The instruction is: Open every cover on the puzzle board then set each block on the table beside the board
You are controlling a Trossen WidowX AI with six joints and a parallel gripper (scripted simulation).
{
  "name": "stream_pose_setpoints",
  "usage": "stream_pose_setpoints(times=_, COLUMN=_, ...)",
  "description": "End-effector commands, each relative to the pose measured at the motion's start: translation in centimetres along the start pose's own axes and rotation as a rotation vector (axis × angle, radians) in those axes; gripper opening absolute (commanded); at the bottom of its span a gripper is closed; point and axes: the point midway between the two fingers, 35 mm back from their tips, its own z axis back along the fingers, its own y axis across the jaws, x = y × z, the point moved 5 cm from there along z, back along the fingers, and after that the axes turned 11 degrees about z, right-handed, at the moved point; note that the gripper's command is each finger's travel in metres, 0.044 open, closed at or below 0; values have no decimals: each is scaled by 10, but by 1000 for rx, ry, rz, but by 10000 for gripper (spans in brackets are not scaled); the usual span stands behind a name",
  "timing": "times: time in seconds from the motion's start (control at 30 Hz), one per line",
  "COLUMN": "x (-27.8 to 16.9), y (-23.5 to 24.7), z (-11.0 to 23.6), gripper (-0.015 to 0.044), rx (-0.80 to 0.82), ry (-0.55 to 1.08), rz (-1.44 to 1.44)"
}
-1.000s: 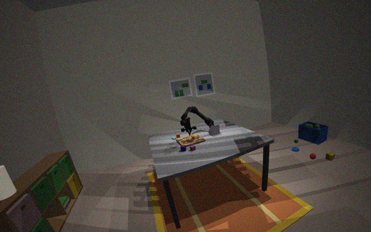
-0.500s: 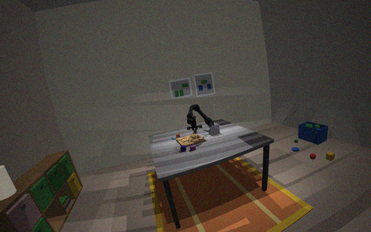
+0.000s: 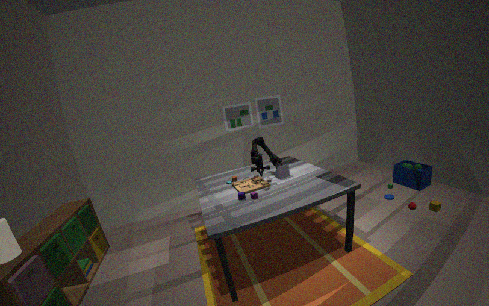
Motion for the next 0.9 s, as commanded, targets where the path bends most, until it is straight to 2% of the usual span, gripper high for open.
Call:
stream_pose_setpoints(times=0.0, x=2, y=-1, z=-16, gripper=0, rx=-6, ry=-10, rz=6)
stream_pose_setpoints(times=0.2, x=4, y=-1, z=-41, gripper=0, rx=-6, ry=-13, rz=6)
stream_pose_setpoints(times=0.87, x=4, y=-1, z=-54, gripper=0, rx=-6, ry=-14, rz=6)
